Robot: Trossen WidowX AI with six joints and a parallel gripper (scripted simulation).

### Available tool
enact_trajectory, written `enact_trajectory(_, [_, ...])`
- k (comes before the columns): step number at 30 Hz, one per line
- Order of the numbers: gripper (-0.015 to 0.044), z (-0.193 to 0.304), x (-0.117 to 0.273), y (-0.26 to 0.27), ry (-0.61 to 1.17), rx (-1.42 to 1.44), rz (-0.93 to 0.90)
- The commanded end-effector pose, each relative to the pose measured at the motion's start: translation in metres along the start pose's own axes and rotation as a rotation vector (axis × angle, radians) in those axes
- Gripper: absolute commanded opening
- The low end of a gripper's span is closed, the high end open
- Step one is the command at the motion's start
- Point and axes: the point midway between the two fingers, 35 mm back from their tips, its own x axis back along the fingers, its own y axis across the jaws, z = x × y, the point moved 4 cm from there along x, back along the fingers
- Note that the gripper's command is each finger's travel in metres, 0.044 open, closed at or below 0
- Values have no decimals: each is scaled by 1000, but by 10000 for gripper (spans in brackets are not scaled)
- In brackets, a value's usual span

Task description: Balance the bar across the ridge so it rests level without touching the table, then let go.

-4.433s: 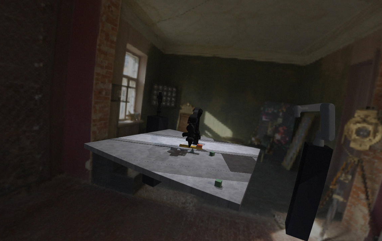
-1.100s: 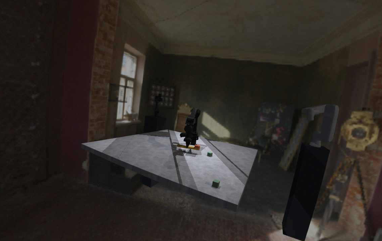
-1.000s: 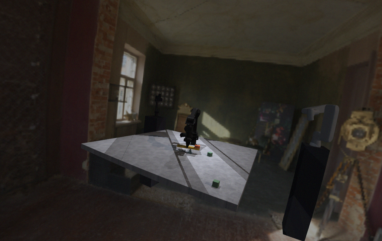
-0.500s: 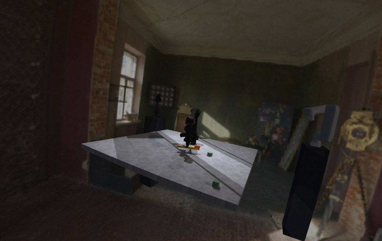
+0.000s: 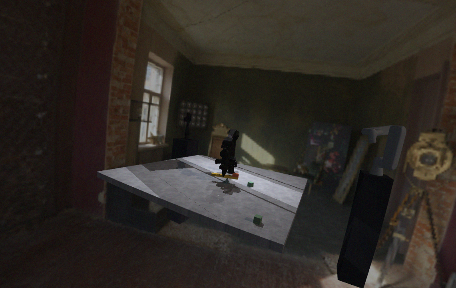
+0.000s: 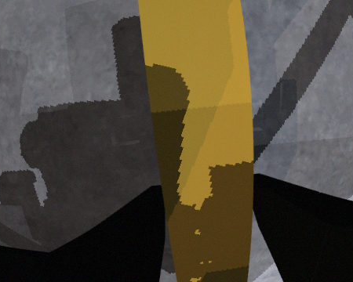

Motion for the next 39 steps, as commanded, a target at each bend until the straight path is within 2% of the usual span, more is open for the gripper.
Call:
enact_trajectory(1, [173,0,0,0,0,0,0])
enact_trajectory(15, [185,0,0,0,0,0,0])
enact_trajectory(24, [421,0,0,0,0,0,0])
enact_trajectory(25, [440,0,0,0,0,0,0])
enact_trajectory(28, [440,0,2,0,0,0,0])
enact_trajectory(36, [440,0,92,2,0,0,0])
enact_trajectory(39, [440,0,100,0,0,0,0])
